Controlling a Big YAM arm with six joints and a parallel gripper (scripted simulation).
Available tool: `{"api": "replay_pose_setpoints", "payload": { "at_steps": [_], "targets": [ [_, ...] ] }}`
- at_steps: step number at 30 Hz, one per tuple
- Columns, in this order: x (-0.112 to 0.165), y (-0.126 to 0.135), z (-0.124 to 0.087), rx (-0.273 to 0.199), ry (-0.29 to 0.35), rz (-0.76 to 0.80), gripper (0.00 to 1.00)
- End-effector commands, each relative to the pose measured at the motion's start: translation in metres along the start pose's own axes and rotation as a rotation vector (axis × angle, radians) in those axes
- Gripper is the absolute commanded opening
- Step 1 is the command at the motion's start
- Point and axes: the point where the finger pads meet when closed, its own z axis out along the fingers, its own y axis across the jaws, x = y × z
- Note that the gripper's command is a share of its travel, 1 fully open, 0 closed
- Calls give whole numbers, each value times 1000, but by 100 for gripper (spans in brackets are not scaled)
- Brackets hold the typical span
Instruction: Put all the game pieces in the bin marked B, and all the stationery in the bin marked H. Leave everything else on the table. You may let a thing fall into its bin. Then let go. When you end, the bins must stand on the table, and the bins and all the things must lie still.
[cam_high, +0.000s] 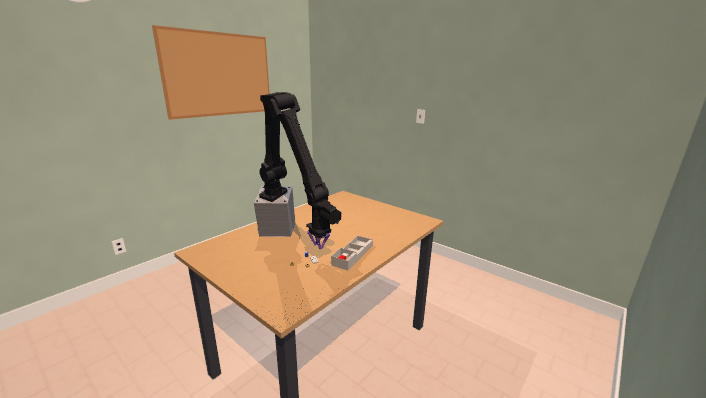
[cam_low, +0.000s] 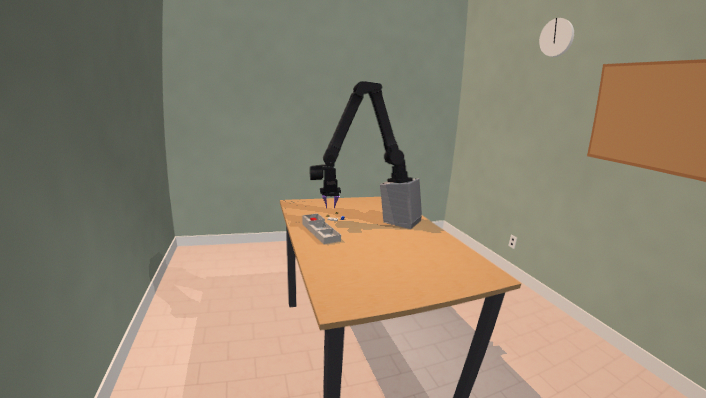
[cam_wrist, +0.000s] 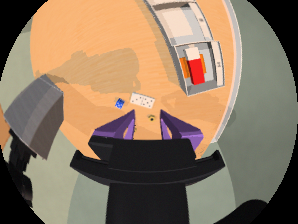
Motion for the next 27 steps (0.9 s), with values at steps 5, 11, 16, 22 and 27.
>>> {"api": "replay_pose_setpoints", "payload": {
  "at_steps": [5,11,16,22,27],
  "targets": [
    [14,6,-11,32,-12,264,39],
    [9,6,-12,23,-19,430,39],
    [9,6,-12,20,-23,552,39],
    [9,6,-12,13,-27,713,39],
    [9,6,-12,6,-30,847,39]
  ]
}}
